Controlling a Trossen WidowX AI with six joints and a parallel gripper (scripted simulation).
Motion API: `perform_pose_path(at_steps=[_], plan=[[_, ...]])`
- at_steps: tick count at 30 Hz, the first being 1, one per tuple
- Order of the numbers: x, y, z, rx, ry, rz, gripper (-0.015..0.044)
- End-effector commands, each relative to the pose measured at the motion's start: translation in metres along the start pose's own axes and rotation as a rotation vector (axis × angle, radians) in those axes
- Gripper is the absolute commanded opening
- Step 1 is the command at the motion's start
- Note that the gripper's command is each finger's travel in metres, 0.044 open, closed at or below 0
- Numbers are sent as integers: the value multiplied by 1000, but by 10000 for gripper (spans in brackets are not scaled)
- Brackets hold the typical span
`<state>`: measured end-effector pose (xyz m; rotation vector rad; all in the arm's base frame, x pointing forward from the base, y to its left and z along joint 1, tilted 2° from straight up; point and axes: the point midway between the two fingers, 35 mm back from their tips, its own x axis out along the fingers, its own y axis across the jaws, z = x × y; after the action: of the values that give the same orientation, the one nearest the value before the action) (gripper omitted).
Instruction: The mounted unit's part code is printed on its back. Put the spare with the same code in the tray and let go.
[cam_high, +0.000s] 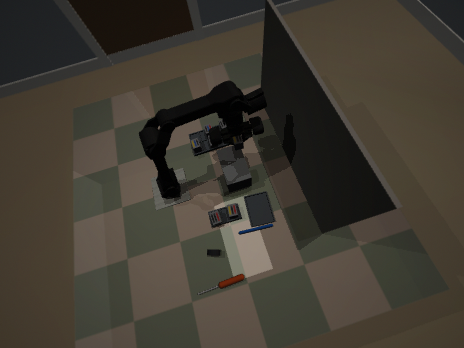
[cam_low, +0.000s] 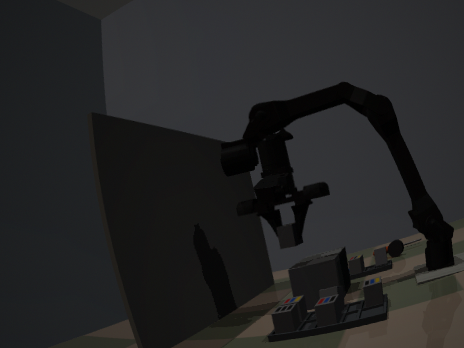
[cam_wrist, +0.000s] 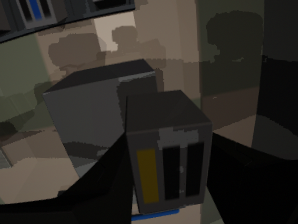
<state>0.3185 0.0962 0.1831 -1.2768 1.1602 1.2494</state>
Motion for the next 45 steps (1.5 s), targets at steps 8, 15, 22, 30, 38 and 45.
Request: perform_pose_path(at_steps=[8,15,22,30,38,45], plan=[[-1,-25,-66,-40,8,3,0],[0,-33,-110,-64,9,9,0],[2,-35,-154,-88,10,15,0],[4,-31,-207,-116,8,21,0],[5,-24,-236,-131,7,24,0],[8,-25,-236,-131,7,24,0]])
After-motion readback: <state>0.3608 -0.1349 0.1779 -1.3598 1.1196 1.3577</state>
